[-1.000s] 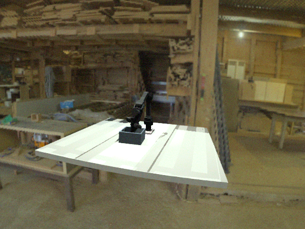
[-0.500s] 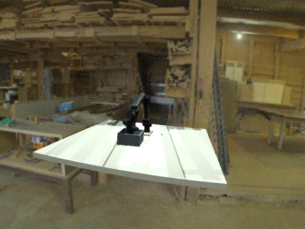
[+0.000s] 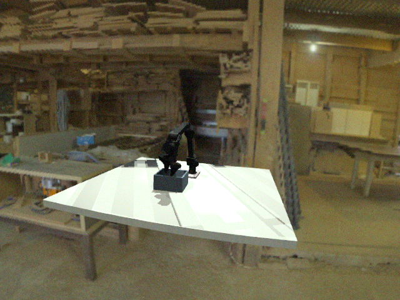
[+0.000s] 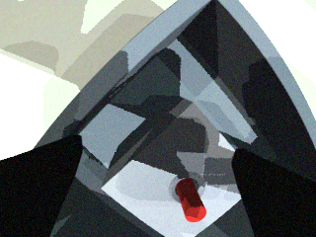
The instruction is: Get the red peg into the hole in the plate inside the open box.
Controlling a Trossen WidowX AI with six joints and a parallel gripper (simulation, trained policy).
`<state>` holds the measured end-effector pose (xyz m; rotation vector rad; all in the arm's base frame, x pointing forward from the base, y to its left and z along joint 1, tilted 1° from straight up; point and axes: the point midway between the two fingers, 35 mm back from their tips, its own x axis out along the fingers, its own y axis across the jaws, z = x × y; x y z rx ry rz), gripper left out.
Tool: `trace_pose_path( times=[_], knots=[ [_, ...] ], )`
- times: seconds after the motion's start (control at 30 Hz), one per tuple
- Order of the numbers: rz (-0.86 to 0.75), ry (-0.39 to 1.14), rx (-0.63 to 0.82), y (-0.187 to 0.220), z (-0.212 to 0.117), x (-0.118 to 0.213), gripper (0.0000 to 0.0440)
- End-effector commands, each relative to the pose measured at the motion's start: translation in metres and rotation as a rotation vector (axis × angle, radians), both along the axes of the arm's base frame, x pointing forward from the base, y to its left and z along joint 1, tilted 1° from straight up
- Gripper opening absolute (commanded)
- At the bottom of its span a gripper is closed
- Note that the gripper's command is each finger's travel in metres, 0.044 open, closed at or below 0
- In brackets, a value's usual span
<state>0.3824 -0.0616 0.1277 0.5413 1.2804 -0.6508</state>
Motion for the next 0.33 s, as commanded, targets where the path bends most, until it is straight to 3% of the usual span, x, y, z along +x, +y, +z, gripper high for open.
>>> trace_pose_path(
  times=[0.0,0.3],
  knots=[
    [0.009,-0.045,0.058,0.014,0.015,0.018,0.0440],
    [0.051,-0.103,0.126,0.036,0.037,0.042,0.0440]
  ],
)
